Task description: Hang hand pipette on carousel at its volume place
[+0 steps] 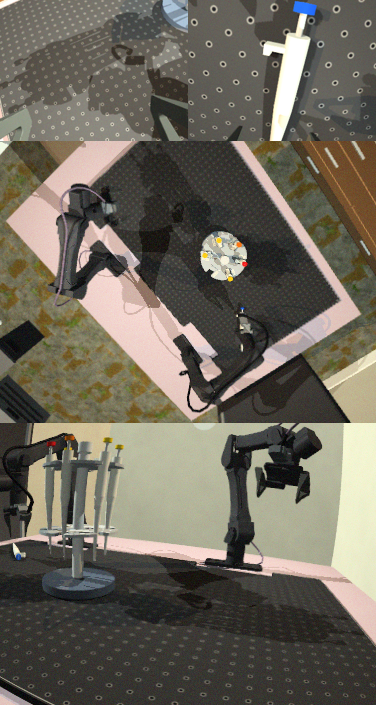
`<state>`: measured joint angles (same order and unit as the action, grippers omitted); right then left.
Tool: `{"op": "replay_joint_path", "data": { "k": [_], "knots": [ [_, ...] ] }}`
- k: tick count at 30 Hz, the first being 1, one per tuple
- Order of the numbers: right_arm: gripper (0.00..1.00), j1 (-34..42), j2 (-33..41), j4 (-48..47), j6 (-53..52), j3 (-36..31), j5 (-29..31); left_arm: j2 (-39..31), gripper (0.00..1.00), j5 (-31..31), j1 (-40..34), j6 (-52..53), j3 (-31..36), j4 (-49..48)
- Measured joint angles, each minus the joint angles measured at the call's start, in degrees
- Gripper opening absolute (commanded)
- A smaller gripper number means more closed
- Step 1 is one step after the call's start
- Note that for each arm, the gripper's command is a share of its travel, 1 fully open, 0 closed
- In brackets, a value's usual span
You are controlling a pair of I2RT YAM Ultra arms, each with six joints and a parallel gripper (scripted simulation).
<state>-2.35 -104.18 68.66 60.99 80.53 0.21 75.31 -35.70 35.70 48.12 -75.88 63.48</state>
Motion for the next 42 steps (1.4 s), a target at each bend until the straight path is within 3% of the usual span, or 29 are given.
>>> {"op": "replay_joint_path", "data": {
  "k": [10, 42],
  "knots": [
    [0.54, 0.0, -1.01, -4.92, 0.02, -3.91, 0.0, 0.0, 1.0, 0.0, 0.0, 0.0, 0.0, 0.0],
    [0.54, 0.0, -1.09, -6.25, 0.02, -3.06, 0.0, 0.0, 1.0, 0.0, 0.0, 0.0, 0.0, 0.0]
  ]
}}
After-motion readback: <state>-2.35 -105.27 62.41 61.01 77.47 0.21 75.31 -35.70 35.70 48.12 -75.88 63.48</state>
